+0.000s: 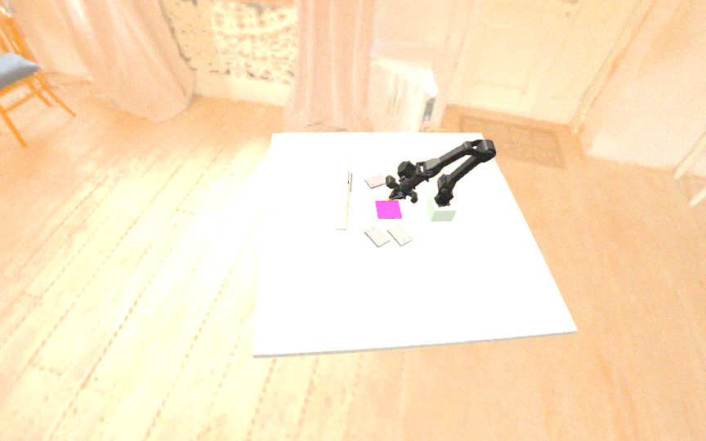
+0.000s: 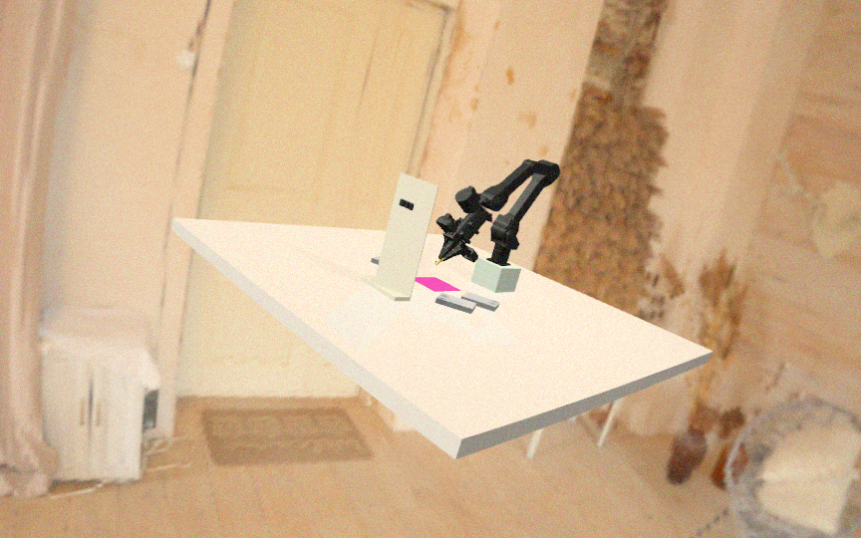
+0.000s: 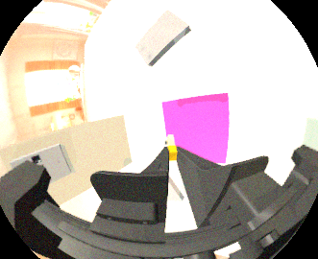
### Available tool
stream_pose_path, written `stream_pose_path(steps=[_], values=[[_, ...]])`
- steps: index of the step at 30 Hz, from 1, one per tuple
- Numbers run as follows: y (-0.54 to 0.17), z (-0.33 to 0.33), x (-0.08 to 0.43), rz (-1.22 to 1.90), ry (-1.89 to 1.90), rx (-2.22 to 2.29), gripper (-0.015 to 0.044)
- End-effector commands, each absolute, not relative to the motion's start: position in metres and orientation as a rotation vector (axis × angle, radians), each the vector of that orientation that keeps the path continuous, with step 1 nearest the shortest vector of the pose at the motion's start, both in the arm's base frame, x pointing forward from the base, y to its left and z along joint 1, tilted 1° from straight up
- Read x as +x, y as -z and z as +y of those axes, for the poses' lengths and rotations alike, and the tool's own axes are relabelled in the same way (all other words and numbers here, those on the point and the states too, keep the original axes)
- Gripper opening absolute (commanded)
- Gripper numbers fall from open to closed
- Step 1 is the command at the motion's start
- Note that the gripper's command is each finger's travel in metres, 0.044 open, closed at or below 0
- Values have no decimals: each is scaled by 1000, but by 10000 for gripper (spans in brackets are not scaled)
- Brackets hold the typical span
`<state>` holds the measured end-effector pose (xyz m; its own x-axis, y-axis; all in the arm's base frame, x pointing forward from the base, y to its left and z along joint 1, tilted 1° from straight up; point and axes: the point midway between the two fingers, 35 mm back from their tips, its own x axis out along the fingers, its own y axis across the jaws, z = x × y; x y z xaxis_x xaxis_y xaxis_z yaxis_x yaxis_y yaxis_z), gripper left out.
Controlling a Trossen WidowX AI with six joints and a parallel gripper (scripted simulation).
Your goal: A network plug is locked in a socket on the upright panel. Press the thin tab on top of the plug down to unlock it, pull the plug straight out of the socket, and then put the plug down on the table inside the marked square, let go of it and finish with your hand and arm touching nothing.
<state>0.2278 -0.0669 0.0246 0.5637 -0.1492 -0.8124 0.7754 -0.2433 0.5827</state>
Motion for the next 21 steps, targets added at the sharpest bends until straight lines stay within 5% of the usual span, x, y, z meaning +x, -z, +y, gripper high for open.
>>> stream_pose_path(steps=[1,21], values=[[-21,-68,227,546,957,1579,0],[-4,-68,230,546,957,1579,0]])
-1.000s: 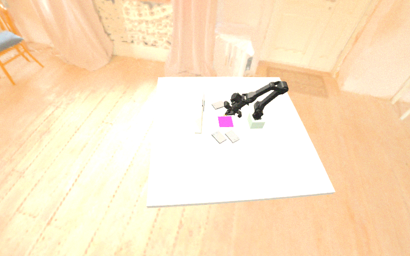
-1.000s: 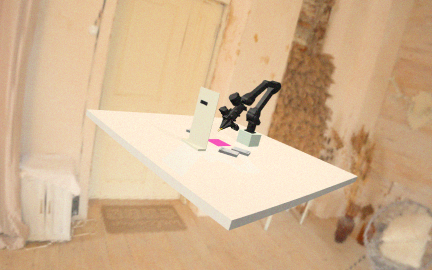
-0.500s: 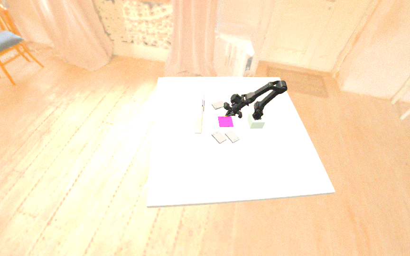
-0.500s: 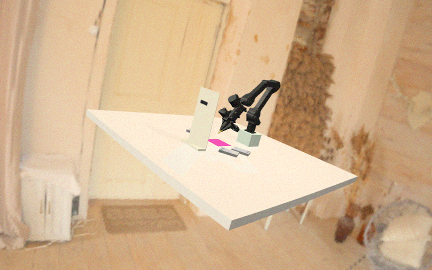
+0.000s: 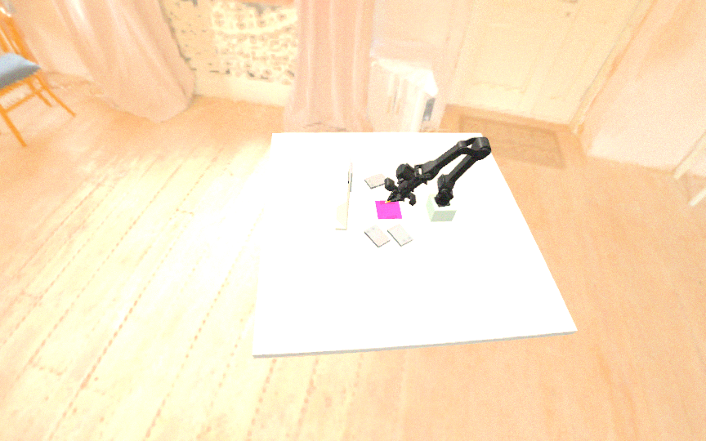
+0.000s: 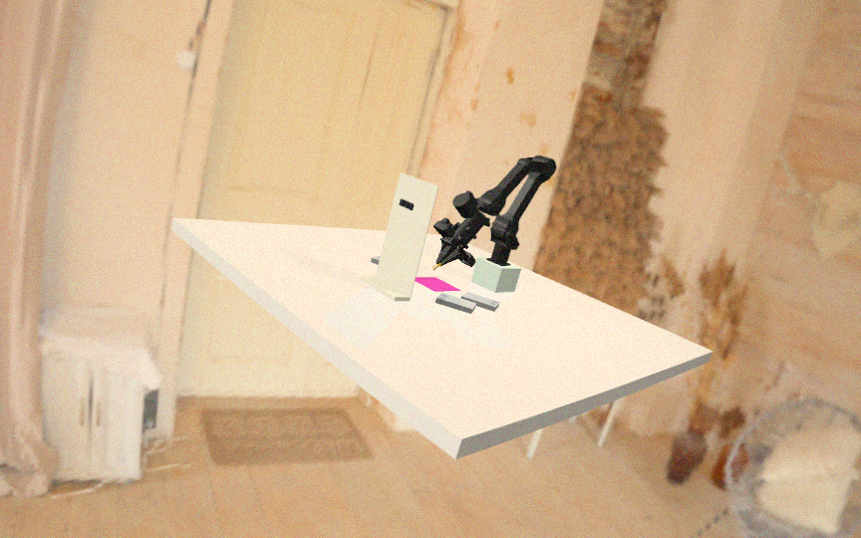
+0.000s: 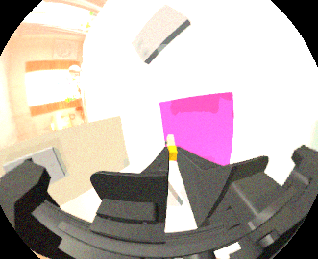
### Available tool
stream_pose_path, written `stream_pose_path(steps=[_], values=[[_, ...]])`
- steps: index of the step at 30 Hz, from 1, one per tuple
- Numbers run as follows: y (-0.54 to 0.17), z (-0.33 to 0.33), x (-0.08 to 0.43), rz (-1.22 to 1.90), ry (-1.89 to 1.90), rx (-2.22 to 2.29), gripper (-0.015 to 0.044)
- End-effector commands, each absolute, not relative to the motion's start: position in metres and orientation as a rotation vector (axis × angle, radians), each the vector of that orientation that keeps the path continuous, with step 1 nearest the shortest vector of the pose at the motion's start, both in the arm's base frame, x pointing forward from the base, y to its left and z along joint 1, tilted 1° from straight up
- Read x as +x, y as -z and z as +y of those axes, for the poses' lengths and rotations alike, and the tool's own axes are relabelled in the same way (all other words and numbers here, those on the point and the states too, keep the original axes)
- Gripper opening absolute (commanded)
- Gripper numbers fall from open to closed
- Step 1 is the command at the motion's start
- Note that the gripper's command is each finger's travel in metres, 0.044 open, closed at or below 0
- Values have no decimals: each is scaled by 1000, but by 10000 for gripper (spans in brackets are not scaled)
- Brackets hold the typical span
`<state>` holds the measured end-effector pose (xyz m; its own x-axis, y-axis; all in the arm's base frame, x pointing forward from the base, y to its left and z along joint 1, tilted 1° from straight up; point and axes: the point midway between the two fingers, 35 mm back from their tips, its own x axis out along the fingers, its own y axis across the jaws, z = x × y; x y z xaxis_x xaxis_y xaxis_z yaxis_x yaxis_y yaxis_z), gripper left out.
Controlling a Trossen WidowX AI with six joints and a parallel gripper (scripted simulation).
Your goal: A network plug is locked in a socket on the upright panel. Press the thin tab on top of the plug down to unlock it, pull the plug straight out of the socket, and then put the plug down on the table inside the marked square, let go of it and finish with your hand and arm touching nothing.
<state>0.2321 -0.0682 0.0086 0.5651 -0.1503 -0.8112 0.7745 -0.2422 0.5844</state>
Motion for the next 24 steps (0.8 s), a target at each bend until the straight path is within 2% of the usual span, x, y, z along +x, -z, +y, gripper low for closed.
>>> stream_pose_path(steps=[1,24], values=[[-4,-68,230,546,957,1579,0],[14,-68,230,546,957,1579,0]])
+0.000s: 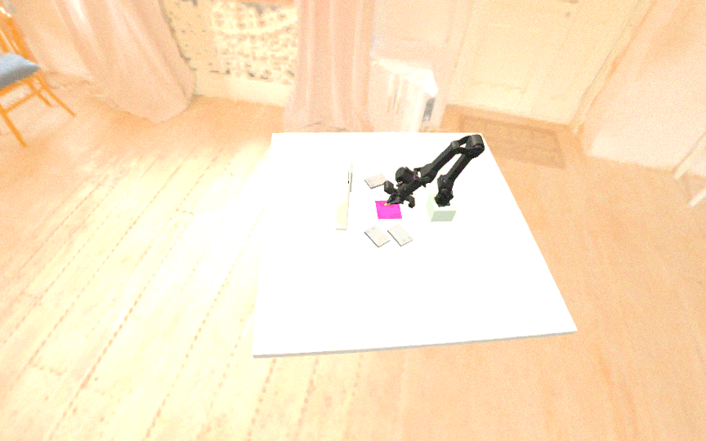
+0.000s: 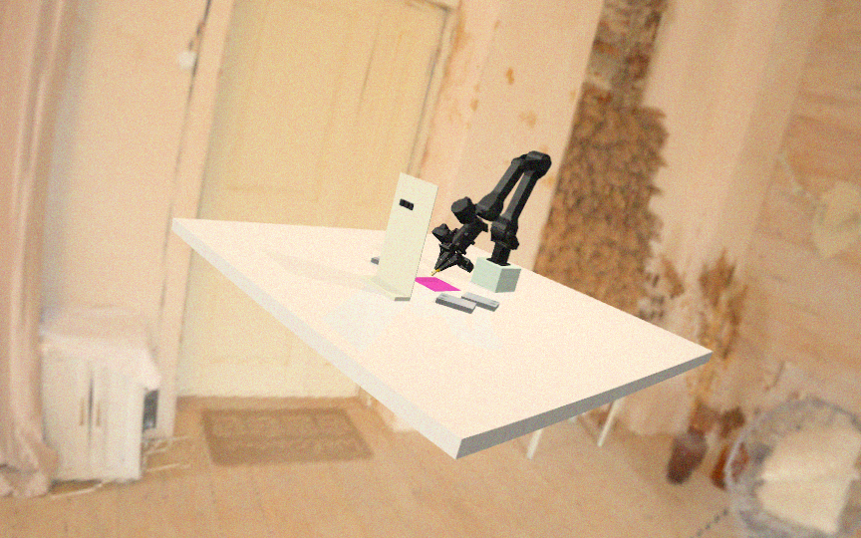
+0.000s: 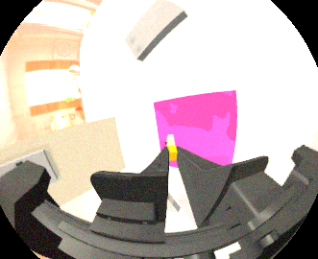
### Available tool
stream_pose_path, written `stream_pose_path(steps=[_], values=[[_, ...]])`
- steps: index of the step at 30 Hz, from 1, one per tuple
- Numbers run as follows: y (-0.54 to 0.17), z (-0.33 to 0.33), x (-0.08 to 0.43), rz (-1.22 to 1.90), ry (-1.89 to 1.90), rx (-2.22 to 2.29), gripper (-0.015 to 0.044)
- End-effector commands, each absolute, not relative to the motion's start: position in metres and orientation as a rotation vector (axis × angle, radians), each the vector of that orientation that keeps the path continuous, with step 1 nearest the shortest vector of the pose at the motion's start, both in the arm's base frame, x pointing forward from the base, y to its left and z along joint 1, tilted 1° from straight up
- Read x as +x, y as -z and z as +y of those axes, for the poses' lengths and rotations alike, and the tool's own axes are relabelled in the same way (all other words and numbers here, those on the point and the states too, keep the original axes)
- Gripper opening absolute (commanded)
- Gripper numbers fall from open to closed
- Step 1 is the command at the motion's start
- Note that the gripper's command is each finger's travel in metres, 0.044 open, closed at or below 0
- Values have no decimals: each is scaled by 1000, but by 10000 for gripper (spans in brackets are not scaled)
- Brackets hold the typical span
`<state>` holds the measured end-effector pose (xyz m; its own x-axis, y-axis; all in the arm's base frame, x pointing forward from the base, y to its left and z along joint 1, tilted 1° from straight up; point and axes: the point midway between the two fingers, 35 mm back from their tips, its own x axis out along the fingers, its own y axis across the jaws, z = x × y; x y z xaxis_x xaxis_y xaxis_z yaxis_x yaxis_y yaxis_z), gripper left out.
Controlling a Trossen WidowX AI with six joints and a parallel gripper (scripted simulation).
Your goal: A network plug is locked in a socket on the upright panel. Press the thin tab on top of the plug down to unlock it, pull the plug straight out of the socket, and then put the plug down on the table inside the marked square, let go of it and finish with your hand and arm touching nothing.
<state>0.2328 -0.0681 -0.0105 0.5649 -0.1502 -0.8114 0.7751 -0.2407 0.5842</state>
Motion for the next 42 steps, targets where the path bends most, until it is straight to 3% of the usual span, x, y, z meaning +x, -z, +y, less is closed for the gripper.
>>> stream_pose_path(steps=[1,42], values=[[15,-68,230,546,957,1579,0],[36,-66,229,550,952,1578,0]])
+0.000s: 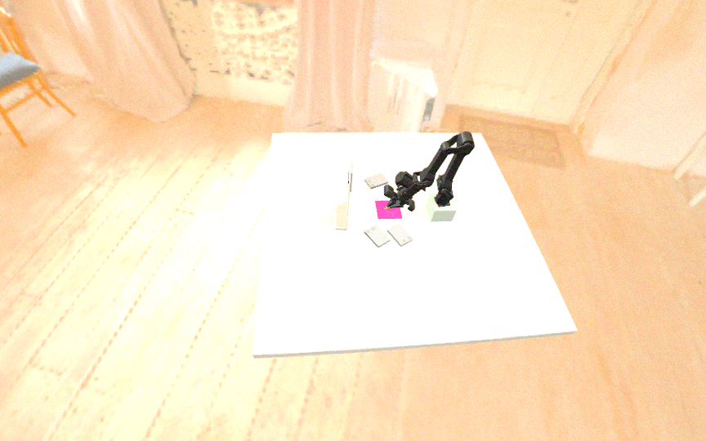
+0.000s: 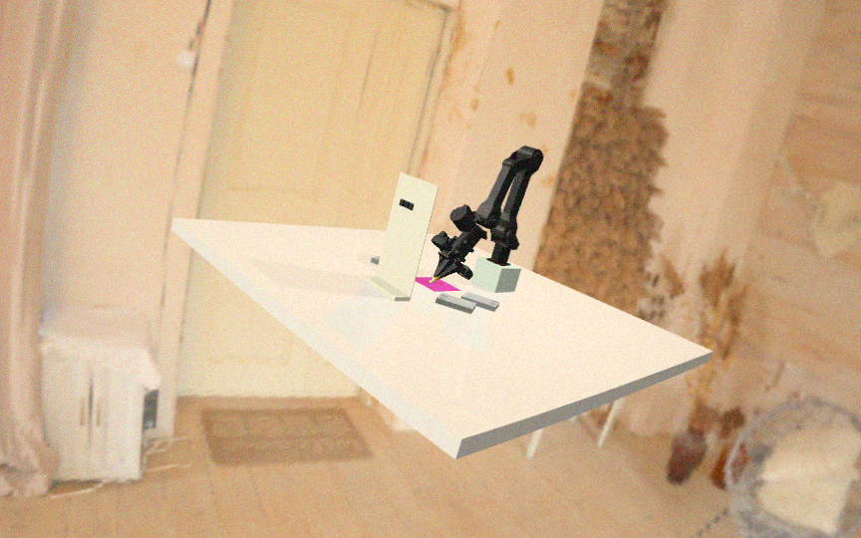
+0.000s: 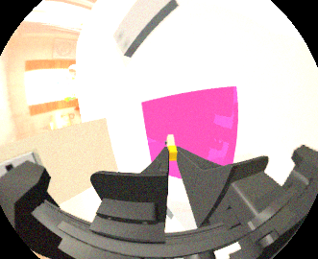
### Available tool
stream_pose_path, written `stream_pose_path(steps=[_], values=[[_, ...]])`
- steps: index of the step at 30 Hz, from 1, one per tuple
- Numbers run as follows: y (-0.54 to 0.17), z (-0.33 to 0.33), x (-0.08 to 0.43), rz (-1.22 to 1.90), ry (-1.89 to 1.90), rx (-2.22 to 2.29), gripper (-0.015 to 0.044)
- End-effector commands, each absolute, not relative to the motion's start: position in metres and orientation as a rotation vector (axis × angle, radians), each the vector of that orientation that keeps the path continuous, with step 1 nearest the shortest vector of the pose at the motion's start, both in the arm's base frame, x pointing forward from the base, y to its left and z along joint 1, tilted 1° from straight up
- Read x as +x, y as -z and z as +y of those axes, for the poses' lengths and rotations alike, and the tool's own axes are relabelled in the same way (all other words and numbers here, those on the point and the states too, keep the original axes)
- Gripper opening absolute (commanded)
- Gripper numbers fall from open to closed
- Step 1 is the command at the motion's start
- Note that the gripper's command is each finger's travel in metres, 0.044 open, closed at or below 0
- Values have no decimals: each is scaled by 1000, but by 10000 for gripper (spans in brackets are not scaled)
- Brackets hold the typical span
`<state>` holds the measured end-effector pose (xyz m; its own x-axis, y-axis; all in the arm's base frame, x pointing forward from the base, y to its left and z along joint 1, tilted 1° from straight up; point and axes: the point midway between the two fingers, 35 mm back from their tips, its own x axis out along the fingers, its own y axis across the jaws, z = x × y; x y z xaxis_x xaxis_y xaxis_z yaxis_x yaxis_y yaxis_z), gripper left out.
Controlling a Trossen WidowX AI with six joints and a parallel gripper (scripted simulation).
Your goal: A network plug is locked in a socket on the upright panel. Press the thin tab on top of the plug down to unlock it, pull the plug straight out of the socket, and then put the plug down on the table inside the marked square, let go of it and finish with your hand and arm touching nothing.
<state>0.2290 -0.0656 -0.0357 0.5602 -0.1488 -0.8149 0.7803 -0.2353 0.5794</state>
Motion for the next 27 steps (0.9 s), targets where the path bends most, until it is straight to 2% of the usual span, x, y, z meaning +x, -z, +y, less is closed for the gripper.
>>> stream_pose_path(steps=[1,3,9,27], values=[[36,-66,229,550,952,1578,0],[36,-66,229,550,952,1578,0],[36,-66,229,550,952,1578,156],[30,-65,226,550,953,1578,156]])
